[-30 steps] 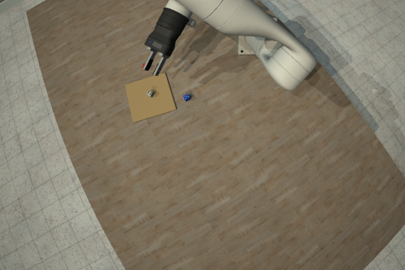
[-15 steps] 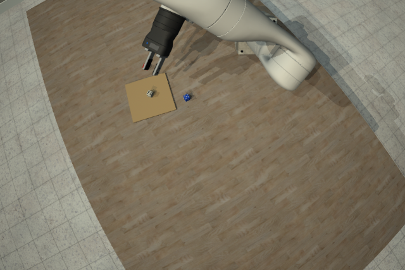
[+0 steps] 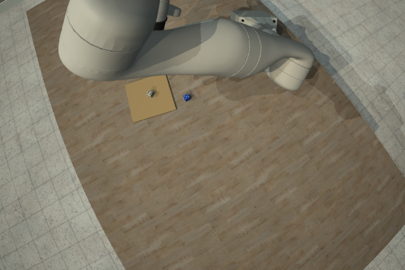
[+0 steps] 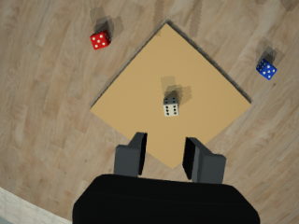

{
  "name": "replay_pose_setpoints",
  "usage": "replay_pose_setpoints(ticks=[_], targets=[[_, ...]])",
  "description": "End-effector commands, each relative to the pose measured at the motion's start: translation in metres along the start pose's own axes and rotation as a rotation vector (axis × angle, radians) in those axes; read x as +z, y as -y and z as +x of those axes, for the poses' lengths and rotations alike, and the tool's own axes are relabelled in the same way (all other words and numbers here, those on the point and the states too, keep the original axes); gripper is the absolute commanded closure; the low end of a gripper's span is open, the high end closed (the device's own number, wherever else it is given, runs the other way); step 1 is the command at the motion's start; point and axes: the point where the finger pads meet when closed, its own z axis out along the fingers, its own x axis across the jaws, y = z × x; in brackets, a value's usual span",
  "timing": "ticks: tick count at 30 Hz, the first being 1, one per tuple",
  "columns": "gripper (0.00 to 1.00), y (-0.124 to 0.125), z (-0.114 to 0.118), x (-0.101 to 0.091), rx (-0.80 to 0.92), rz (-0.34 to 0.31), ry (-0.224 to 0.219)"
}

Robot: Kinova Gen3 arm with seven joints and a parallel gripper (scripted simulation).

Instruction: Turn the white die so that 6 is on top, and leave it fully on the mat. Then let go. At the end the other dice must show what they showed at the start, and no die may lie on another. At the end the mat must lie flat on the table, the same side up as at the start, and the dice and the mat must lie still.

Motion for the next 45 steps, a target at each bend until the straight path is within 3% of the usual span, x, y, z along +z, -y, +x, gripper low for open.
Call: replay_pose_setpoints(ticks=[1,9,15,23,29,30,45], targets=[[0.36,-0.019,0.006,0.006,-0.066,0.055,-0.013],[0.36,-0.034,0.007,0.005,-0.069,0.295,-0.006],[0.36,-0.042,0.007,0.004,-0.071,0.419,-0.002],[0.36,-0.046,0.007,0.004,-0.072,0.478,0.002],[0.36,-0.047,0.007,0.004,-0.073,0.489,0.003],[0.00,-0.047,0.007,0.004,-0.073,0.489,0.003],[0.00,-0.047,0.007,0.003,-0.072,0.490,0.001]])
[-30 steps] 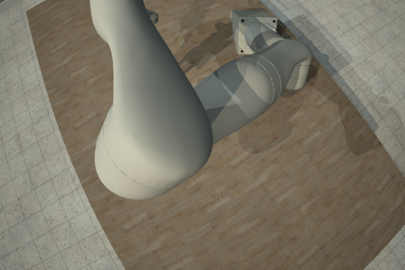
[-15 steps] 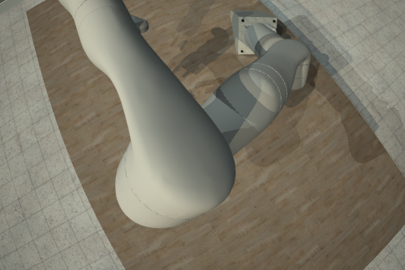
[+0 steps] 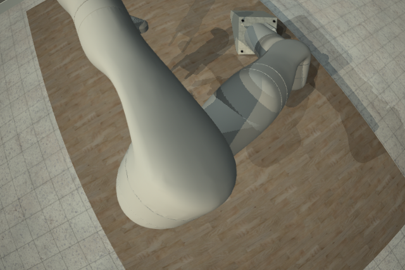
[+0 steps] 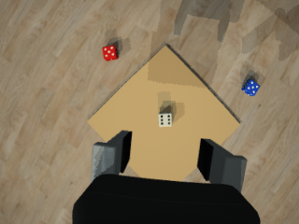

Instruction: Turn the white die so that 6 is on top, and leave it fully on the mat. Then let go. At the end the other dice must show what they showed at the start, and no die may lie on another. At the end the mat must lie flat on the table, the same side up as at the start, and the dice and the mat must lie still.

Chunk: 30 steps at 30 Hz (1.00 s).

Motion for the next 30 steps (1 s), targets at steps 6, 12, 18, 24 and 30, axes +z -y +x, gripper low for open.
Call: replay_pose_setpoints(ticks=[6,12,18,24,30], targets=[[0.00,0.000,-0.001,-0.004,0.001,0.003,-0.009],[0.00,0.000,-0.001,-0.023,0.001,0.003,-0.011],[0.00,0.000,-0.001,-0.042,0.001,0.003,-0.011],[0.00,0.000,-0.001,-0.049,0.001,0.003,-0.011],[0.00,0.000,-0.001,-0.051,0.001,0.003,-0.011]])
